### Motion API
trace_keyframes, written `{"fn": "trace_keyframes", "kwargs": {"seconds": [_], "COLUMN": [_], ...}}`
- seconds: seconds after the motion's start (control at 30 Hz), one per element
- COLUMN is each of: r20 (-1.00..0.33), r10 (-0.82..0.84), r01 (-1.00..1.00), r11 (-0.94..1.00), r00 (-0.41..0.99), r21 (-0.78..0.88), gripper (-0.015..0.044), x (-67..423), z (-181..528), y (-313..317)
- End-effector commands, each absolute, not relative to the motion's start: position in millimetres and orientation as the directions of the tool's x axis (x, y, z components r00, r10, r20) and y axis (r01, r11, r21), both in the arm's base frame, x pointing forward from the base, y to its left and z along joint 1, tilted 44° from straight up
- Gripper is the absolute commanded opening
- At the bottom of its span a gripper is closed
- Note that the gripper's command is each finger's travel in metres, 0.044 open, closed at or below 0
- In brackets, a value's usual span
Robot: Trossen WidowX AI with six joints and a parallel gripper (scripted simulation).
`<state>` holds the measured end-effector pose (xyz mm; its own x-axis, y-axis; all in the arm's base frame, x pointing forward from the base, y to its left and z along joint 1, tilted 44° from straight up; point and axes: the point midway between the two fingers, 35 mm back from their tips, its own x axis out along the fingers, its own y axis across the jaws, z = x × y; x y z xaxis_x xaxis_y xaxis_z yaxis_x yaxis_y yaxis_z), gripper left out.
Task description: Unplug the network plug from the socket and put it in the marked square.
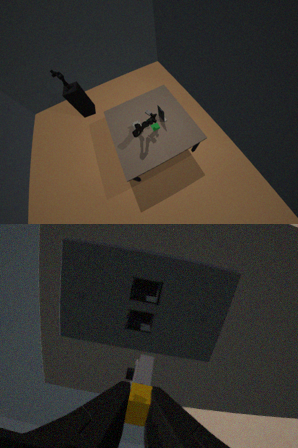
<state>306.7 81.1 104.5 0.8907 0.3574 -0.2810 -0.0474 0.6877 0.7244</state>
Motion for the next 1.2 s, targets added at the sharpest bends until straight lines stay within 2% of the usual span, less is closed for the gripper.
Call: {"fn": "trace_keyframes", "kwargs": {"seconds": [0.0,0.83,1.17], "r20": [-0.279,-0.282,-0.414], "r10": [0.357,0.357,0.096], "r01": [-0.048,-0.044,0.266], "r11": [0.687,0.684,0.633], "r00": [0.892,0.891,0.905], "r21": [0.726,0.728,0.727], "gripper": [0.0000,0.0000,0.0000], "x": [305.8,282.3,291.8], "z": [110.2,148.5,115.5], "y": [86.2,119.1,79.2]}}
